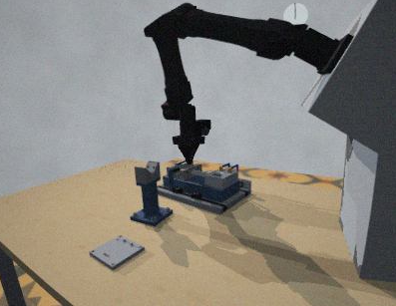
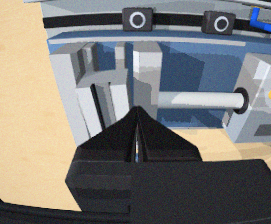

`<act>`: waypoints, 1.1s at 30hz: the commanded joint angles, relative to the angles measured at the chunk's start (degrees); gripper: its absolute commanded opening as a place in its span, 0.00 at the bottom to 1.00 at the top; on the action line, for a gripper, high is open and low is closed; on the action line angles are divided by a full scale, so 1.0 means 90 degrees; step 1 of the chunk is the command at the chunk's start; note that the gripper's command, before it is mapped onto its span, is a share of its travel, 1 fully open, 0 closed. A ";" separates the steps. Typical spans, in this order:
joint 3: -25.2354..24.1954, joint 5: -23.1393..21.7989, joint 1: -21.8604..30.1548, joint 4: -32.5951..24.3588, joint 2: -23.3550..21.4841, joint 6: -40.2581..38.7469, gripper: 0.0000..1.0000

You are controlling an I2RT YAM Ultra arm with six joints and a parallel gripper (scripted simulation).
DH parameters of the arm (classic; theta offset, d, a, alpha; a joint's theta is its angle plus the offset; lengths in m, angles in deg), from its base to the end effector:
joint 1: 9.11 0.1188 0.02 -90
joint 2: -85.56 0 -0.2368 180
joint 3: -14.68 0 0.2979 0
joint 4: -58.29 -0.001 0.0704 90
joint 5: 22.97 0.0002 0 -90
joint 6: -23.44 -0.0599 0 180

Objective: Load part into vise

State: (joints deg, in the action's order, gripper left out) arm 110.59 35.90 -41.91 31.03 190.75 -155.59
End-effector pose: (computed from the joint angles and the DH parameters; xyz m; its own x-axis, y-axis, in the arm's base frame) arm 0.4155 -0.2297 0.2267 0.1061 0.9499 0.2942 0.5023 -0.3065 0.8085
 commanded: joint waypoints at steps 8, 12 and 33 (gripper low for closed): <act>0.0300 0.0087 0.0012 -0.0157 0.0113 -0.0056 0.00; 0.0332 0.0087 0.0012 -0.0155 0.0123 -0.0056 0.00; 0.0410 0.0086 -0.0007 -0.0160 0.0057 -0.0056 0.00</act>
State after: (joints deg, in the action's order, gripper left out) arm 112.21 35.96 -41.86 29.50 191.53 -155.59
